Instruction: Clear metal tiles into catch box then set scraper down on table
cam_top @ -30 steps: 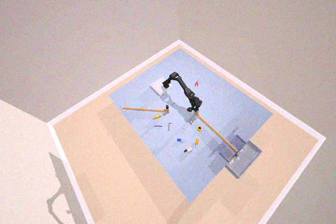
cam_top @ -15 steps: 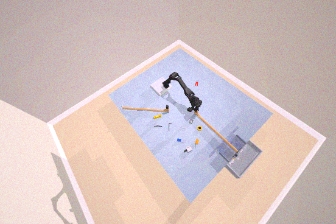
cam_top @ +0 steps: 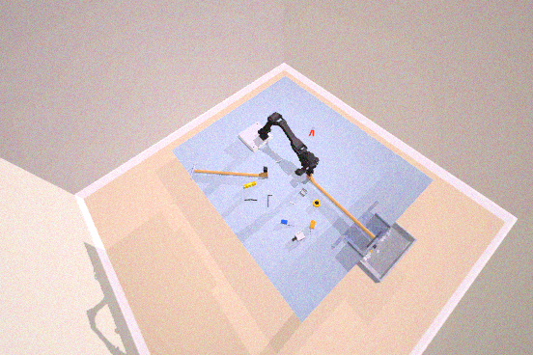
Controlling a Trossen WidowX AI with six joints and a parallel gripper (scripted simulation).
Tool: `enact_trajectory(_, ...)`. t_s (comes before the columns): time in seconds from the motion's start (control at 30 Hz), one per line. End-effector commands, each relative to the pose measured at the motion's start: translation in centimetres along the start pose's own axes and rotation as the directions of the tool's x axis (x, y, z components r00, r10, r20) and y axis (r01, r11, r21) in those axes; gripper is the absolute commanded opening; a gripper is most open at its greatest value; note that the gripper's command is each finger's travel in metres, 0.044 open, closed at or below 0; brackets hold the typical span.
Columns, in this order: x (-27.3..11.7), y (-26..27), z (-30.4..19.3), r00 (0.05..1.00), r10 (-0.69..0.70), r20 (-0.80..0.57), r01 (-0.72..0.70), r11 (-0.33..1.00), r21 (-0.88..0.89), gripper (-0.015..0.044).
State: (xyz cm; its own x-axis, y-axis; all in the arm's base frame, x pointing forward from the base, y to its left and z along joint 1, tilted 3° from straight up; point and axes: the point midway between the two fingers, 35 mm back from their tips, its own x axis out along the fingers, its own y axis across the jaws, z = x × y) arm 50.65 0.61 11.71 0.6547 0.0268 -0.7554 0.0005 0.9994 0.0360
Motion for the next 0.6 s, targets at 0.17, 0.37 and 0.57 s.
enact_trajectory(0.17,-1.6,0.0,-0.4,1.0,-0.001,0.015,0.001,1.0,0.002,0.0)
enact_trajectory(0.37,-2.3,0.0,-1.0,1.0,-0.001,0.015,0.001,1.0,0.002,0.0)
enact_trajectory(0.57,-3.0,0.0,-1.7,1.0,-0.001,0.016,0.001,1.0,0.003,0.0)
